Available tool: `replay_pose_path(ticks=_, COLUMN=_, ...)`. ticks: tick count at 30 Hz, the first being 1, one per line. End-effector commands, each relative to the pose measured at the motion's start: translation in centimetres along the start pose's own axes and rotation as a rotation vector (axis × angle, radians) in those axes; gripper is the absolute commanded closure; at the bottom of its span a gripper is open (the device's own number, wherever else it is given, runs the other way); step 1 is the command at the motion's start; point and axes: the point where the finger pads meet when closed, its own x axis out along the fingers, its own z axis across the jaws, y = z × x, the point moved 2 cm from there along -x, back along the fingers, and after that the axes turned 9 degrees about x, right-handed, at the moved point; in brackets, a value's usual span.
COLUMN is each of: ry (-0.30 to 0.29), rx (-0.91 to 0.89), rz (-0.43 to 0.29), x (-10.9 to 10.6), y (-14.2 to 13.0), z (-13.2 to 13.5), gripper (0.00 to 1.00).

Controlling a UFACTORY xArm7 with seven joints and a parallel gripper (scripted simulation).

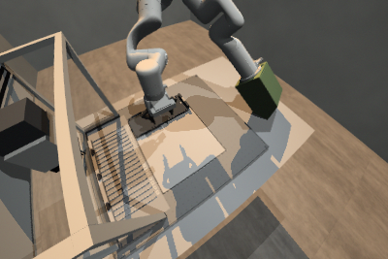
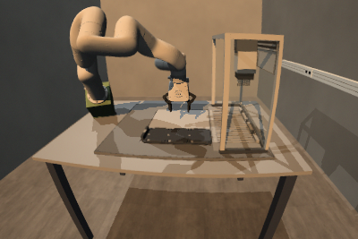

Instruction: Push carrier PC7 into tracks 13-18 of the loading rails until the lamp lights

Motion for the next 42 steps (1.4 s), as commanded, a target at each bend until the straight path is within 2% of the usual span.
replay_pose_path(ticks=1, ry=-0.003, rx=0.0, rz=0.002, x=-0.6, y=0.1, z=0.1, gripper=0.0)
replay_pose_path(ticks=11, ry=-0.003, rx=0.0, rz=0.002, x=-2.2, y=0.1, z=0.1, gripper=0.0)
replay_pose_path(ticks=21, ry=-0.003, rx=0.0, rz=0.002, x=-2.2, y=0.1, z=0.1, gripper=0.0)
replay_pose_path(ticks=42, ry=-0.003, rx=0.0, rz=0.001, x=-2.2, y=-9.3, z=1.6, gripper=0.0)
